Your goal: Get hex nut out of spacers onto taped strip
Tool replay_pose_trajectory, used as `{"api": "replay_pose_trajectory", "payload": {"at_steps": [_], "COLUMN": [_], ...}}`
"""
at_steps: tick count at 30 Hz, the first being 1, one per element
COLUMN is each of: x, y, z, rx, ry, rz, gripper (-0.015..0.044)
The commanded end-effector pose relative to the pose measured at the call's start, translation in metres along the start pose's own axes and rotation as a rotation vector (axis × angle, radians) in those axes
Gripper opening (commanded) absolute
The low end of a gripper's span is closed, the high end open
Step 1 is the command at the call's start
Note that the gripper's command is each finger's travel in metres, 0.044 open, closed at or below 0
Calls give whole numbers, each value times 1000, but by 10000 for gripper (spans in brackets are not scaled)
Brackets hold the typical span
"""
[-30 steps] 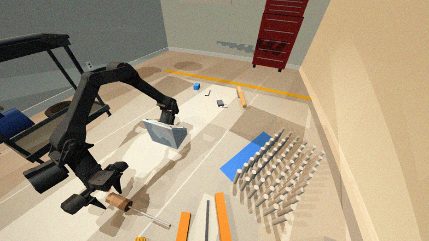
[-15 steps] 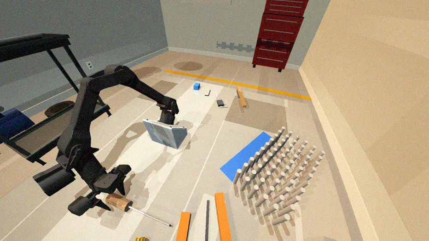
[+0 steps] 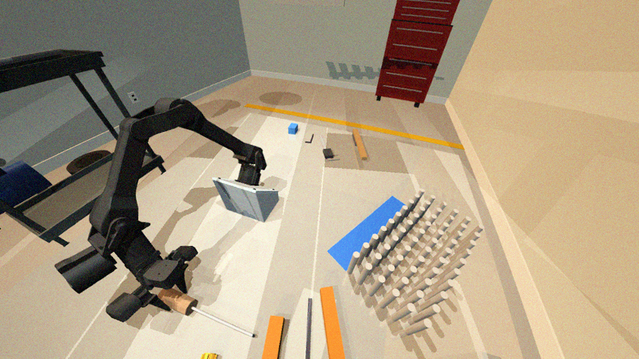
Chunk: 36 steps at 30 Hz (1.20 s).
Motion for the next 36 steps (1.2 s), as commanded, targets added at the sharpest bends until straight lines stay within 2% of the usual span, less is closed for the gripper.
{"api": "replay_pose_trajectory", "payload": {"at_steps": [1, 6, 12, 31, 36], "x": [1, 1, -24, -140, -149], "y": [0, 0, -9, -63, -67], "z": [1, 1, -14, -47, -47], "rx": [-4, -4, -4, -2, -1], "ry": [-1, -1, 0, 0, 0], "rz": [3, 3, 3, -1, -2], "gripper": [187, 153, 0, 0, 0]}}
Point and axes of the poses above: the point midway between the two fingers, 35 mm back from their tips, its own x axis out along the fingers, its own z axis across the jaws, y = z × x, the point moved 10 cm from there along -x, back along the fingers
